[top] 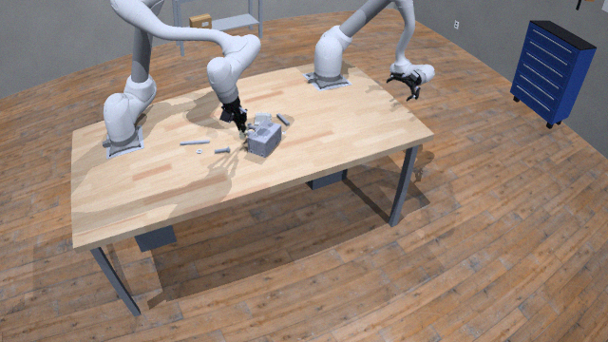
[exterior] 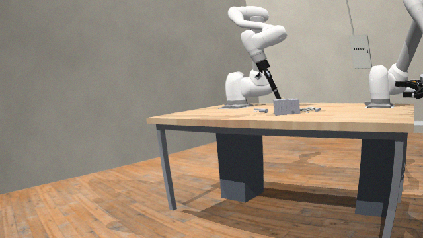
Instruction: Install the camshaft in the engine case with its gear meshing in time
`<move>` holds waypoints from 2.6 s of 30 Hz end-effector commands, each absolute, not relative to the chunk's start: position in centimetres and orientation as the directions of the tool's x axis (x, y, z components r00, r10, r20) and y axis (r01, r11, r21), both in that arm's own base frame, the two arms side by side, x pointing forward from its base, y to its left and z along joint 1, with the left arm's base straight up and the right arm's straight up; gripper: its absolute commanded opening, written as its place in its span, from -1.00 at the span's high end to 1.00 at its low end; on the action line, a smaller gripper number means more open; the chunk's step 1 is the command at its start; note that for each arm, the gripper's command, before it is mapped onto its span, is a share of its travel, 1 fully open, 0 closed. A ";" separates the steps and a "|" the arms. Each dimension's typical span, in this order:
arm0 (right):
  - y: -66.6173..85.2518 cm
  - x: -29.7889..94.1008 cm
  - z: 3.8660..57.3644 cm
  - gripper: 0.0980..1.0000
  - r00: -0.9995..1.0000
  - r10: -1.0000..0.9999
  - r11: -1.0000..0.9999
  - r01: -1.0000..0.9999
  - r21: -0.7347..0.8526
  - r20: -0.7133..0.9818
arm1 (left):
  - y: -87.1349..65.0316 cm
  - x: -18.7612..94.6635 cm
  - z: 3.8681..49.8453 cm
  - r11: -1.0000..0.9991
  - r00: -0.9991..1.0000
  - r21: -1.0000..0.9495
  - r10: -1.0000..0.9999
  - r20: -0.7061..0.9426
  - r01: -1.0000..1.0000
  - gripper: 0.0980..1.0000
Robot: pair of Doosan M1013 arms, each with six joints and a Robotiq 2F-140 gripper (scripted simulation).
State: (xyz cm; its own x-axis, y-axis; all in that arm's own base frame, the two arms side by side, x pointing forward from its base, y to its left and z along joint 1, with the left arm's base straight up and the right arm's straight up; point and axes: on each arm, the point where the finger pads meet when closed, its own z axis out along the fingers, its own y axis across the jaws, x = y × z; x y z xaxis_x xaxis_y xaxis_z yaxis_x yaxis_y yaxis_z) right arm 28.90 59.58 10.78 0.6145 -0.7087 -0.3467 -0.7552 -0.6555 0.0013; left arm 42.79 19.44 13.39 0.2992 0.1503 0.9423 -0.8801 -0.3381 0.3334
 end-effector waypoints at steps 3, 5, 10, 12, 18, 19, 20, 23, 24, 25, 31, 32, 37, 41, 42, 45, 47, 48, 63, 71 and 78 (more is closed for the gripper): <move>59.6 28.9 10.9 0.90 0.615 -0.708 -0.655 -0.755 -0.001 -0.347 | 19.5 42.8 13.4 -0.338 0.298 0.332 0.150 0.943 -0.880 -1.00; 59.6 28.9 10.9 0.90 0.615 -0.708 -0.655 -0.755 -0.001 -0.347 | 19.5 42.8 13.4 -0.338 0.298 0.332 0.150 0.943 -0.880 -1.00; 59.6 28.9 10.9 0.63 0.615 -0.708 -0.655 -0.755 -0.001 -0.347 | 19.5 42.8 13.4 -0.338 0.298 0.332 0.150 0.943 -0.880 -1.00; 59.6 28.9 10.9 0.63 0.615 -0.708 -0.655 -0.755 -0.001 -0.347 | 19.5 42.8 13.4 -0.338 0.298 0.332 0.150 0.943 -0.880 -1.00; 59.6 28.9 10.9 0.63 0.615 -0.708 -0.655 -0.755 -0.001 -0.347 | 19.5 42.8 13.4 -0.338 0.298 0.332 0.150 0.943 -0.880 -1.00; 59.6 28.9 10.9 0.63 0.615 -0.708 -0.655 -0.755 -0.001 -0.347 | 19.5 42.8 13.4 -0.338 0.298 0.332 0.150 0.943 -0.880 -1.00; 59.6 28.9 10.9 0.63 0.615 -0.708 -0.655 -0.755 -0.001 -0.347 | 19.5 42.8 13.4 -0.338 0.298 0.332 0.150 0.943 -0.880 -1.00; 59.6 28.9 10.9 0.63 0.615 -0.708 -0.655 -0.755 -0.001 -0.347 | 19.5 42.8 13.4 -0.338 0.298 0.332 0.150 0.943 -0.880 -1.00; 59.6 28.9 10.9 0.63 0.615 -0.708 -0.655 -0.755 -0.001 -0.347 | 19.5 42.8 13.4 -0.338 0.298 0.332 0.150 0.943 -0.880 -1.00; 59.6 28.9 10.9 0.63 0.615 -0.708 -0.655 -0.755 -0.001 -0.347 | 19.5 42.8 13.4 -0.338 0.298 0.332 0.150 0.943 -0.880 -1.00; 59.6 28.9 10.9 0.63 0.615 -0.708 -0.655 -0.755 -0.001 -0.347 | 19.5 42.8 13.4 -0.338 0.298 0.332 0.150 0.943 -0.880 -1.00; 59.6 28.9 10.9 0.63 0.615 -0.708 -0.655 -0.755 -0.001 -0.347 | 19.5 42.8 13.4 -0.338 0.298 0.332 0.150 0.943 -0.880 -1.00; 59.6 28.9 10.9 0.63 0.615 -0.708 -0.655 -0.755 -0.001 -0.347 | 19.5 42.8 13.4 -0.338 0.298 0.332 0.150 0.943 -0.880 -1.00; 59.6 28.9 10.9 0.63 0.615 -0.708 -0.655 -0.755 -0.001 -0.347 | 19.5 42.8 13.4 -0.338 0.298 0.332 0.150 0.943 -0.880 -1.00; 59.6 28.9 10.9 0.63 0.615 -0.708 -0.655 -0.755 -0.001 -0.347 | 19.5 42.8 13.4 -0.338 0.298 0.332 0.150 0.943 -0.880 -1.00; 59.6 29.0 10.9 0.63 0.615 -0.708 -0.655 -0.755 -0.001 -0.347 | 19.5 42.8 13.4 -0.338 0.298 0.332 0.150 0.943 -0.880 -1.00; 59.6 29.0 11.0 0.63 0.615 -0.708 -0.655 -0.755 -0.001 -0.347 | 19.5 42.8 13.4 -0.338 0.298 0.332 0.150 0.943 -0.880 -1.00; 59.6 29.0 11.1 0.63 0.615 -0.708 -0.655 -0.755 -0.001 -0.347 | 19.5 42.8 13.4 -0.338 0.298 0.332 0.150 0.943 -0.880 -1.00; 58.9 29.6 13.6 0.63 0.615 -0.708 -0.655 -0.755 -0.001 -0.347 | 19.5 42.8 13.4 -0.338 0.298 0.332 0.150 0.943 -0.880 -1.00; 58.4 30.0 15.2 0.63 0.615 -0.708 -0.655 -0.755 -0.001 -0.347 | 19.5 42.8 13.4 -0.338 0.298 0.332 0.150 0.943 -0.880 -1.00; 58.3 30.1 15.6 0.63 0.615 -0.708 -0.655 -0.755 -0.001 -0.347 | 19.5 42.8 13.4 -0.338 0.298 0.332 0.150 0.943 -0.880 -1.00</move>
